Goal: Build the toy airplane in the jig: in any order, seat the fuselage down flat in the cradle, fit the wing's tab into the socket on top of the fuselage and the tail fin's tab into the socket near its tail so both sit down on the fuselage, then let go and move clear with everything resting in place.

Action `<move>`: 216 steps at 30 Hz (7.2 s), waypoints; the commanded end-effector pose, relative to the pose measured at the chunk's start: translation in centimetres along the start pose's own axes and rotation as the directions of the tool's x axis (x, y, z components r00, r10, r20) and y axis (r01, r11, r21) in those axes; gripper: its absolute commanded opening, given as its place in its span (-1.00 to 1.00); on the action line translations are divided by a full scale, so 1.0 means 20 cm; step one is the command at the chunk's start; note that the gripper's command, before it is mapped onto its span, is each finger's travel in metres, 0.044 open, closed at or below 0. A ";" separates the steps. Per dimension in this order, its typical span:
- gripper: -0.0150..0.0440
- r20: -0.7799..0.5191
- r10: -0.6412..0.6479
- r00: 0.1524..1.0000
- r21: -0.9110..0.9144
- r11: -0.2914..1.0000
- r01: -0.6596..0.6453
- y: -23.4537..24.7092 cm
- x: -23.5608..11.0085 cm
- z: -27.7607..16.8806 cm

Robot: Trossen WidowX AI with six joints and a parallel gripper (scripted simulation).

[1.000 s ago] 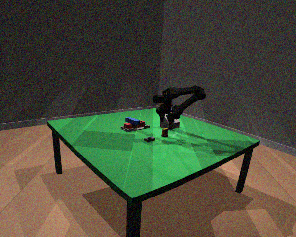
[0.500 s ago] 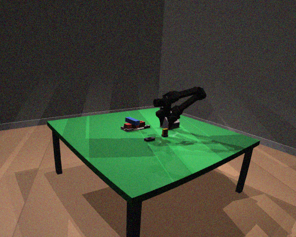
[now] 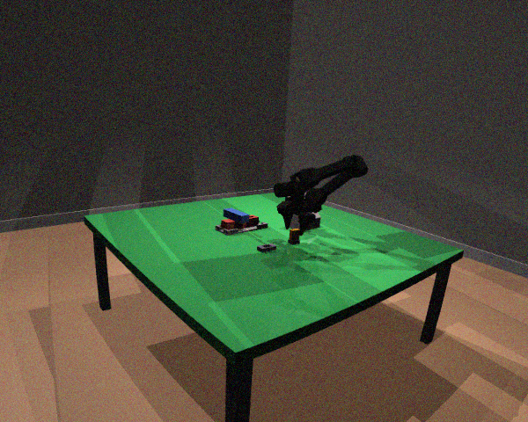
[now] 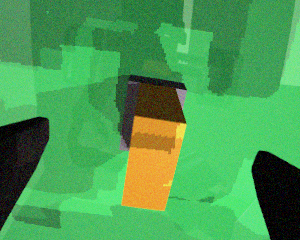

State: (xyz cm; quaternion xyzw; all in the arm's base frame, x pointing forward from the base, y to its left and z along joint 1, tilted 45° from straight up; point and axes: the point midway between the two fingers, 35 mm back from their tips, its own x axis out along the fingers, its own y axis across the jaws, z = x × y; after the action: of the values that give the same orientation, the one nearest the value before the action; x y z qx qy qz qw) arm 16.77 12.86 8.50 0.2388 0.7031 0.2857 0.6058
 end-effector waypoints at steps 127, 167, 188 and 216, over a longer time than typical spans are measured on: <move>-0.49 0.022 -0.054 0.998 0.058 0.997 0.053 -0.56 -0.51 0.21; -0.49 0.003 -0.027 1.000 -0.091 0.996 0.027 -1.18 -0.36 0.24; -0.27 -0.002 -0.011 1.000 -0.136 0.991 0.011 -1.35 -0.28 0.20; -0.27 -0.002 -0.011 1.000 -0.136 0.991 0.011 -1.36 -0.22 0.20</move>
State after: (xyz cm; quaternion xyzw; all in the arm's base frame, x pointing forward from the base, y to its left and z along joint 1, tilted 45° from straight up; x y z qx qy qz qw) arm 21.92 -9.86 -7.17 0.1900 0.6834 0.3292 0.6233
